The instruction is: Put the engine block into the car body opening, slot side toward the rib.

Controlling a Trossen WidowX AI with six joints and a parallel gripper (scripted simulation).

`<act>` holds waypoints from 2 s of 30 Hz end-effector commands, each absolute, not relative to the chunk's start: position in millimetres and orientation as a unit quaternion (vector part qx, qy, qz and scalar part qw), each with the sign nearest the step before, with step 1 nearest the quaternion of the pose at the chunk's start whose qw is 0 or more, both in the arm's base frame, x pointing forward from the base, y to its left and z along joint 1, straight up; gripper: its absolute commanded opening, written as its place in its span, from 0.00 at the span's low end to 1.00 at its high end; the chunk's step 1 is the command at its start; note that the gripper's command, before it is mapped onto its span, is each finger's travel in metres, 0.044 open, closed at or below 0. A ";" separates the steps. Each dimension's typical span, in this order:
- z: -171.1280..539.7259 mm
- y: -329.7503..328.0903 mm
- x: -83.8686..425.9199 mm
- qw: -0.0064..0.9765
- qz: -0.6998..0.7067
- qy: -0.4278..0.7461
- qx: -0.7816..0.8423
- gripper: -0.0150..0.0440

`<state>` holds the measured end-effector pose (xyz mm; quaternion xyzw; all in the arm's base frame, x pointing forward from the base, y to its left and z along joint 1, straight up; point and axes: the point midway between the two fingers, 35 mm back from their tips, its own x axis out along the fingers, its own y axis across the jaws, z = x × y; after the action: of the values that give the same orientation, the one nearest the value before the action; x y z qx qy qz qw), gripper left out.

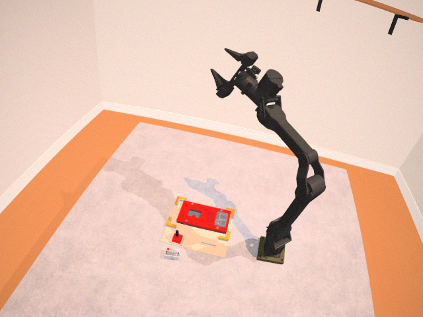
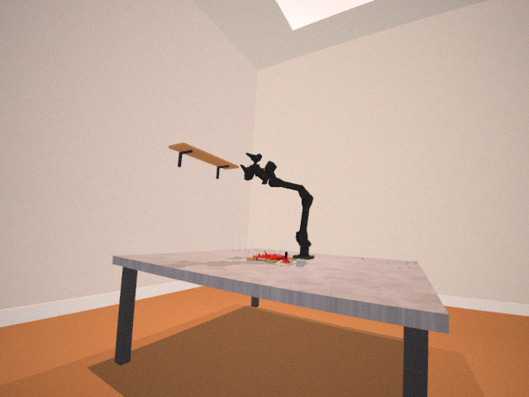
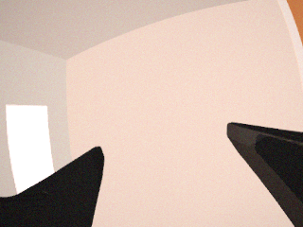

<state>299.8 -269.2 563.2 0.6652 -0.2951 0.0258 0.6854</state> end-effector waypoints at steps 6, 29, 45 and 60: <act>527.6 -263.4 342.2 0.700 -0.023 -0.240 0.672 1.00; 434.2 -202.7 427.0 0.749 -0.108 -0.056 0.652 1.00; 358.3 -138.6 464.9 0.798 -0.146 0.116 0.574 1.00; 289.5 -69.8 473.1 0.828 -0.148 0.287 0.458 1.00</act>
<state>472.7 -81.9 302.7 0.4860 0.2547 -0.1479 0.8229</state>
